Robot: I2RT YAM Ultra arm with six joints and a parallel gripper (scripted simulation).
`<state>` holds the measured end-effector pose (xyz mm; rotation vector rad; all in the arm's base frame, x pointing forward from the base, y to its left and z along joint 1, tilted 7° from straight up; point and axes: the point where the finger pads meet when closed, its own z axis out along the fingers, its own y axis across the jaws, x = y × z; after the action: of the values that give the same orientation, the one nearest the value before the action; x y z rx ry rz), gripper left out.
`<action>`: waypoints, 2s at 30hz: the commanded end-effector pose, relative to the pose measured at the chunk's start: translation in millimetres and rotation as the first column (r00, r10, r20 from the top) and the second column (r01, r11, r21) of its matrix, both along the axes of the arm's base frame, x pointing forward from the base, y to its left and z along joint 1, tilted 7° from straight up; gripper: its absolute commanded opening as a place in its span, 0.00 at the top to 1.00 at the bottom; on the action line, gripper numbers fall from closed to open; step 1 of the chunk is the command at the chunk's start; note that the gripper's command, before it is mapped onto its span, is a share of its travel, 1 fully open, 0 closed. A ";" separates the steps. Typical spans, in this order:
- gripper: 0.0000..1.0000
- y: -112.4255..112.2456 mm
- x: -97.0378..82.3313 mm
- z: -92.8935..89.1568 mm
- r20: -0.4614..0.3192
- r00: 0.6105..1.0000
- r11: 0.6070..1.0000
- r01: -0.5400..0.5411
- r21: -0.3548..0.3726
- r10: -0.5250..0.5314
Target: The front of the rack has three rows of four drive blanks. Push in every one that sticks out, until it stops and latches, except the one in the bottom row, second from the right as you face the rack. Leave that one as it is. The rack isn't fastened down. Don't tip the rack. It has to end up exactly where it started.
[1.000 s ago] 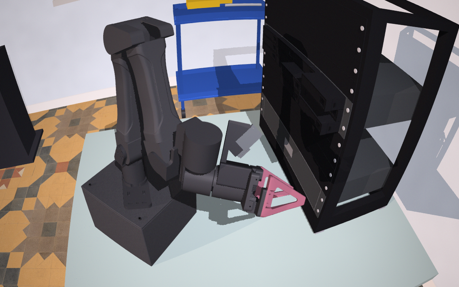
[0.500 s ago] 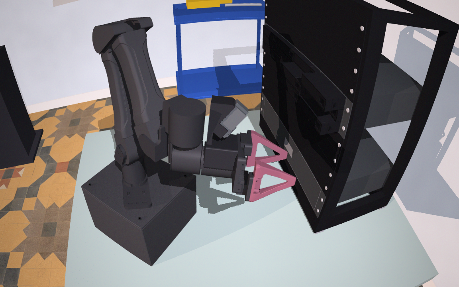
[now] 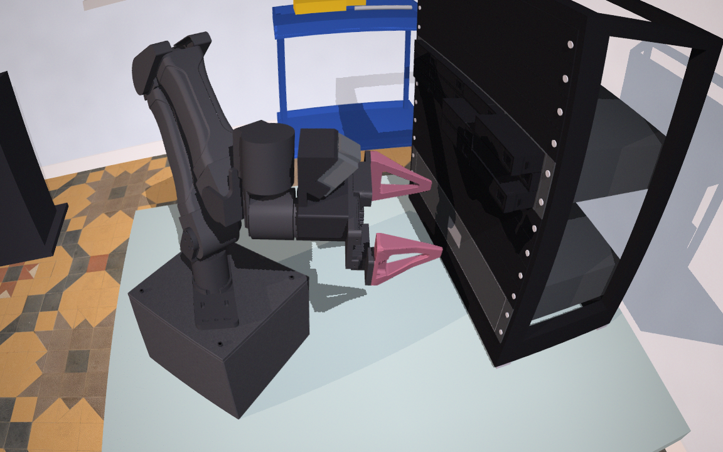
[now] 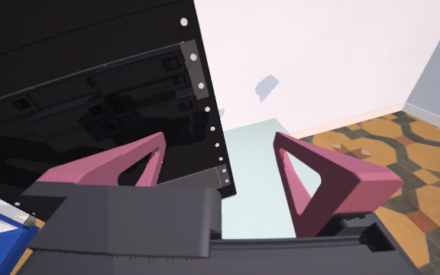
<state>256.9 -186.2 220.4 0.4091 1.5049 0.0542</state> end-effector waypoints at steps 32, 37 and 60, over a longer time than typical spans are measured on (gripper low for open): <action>0.00 92.1 -39.0 14.6 0.253 0.967 0.489 -0.240 0.839 0.040; 0.00 101.5 -42.4 19.2 0.276 0.960 0.408 -0.268 0.873 0.039; 0.00 120.5 -49.3 25.8 0.313 0.949 0.235 -0.312 0.920 0.036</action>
<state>212.3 -68.5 234.6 1.2151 1.1003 1.2905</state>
